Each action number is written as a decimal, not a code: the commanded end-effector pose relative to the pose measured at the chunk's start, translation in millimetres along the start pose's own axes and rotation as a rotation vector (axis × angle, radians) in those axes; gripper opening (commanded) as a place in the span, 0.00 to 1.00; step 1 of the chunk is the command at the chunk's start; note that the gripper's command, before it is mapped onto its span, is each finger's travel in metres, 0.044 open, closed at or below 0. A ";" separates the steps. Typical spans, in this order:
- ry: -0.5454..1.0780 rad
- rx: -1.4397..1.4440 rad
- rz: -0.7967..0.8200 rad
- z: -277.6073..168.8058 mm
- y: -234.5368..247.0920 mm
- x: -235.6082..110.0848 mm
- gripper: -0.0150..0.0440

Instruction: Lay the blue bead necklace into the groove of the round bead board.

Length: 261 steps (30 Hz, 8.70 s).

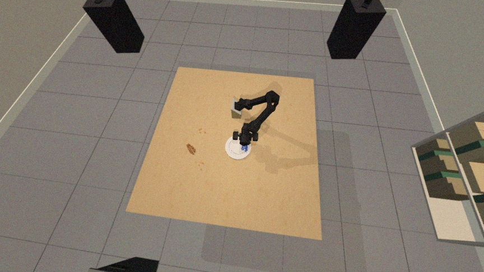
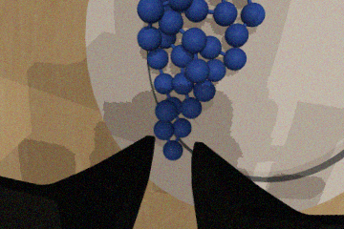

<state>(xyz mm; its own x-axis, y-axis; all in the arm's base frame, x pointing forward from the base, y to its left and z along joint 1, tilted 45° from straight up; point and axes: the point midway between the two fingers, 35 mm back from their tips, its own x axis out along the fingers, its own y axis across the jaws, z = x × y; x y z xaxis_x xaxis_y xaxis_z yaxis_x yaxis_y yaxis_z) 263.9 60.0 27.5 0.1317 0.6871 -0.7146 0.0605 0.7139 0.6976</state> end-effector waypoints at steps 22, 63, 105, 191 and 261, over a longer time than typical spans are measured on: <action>-0.001 -0.001 0.000 0.3 0.1 -0.3 0.25; 0.002 0.005 0.003 1.9 -12.6 2.0 0.25; 0.002 0.005 0.002 1.7 -12.0 -6.0 1.00; -0.004 1.018 0.000 68.4 -24.1 -0.7 0.25; 0.000 1.023 0.000 72.2 -32.6 -4.7 0.34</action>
<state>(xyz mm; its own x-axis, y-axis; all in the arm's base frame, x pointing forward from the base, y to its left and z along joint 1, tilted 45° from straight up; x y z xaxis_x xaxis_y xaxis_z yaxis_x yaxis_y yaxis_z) 333.0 23.8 11.8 0.1322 0.6868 -0.7147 0.8758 0.2567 0.4087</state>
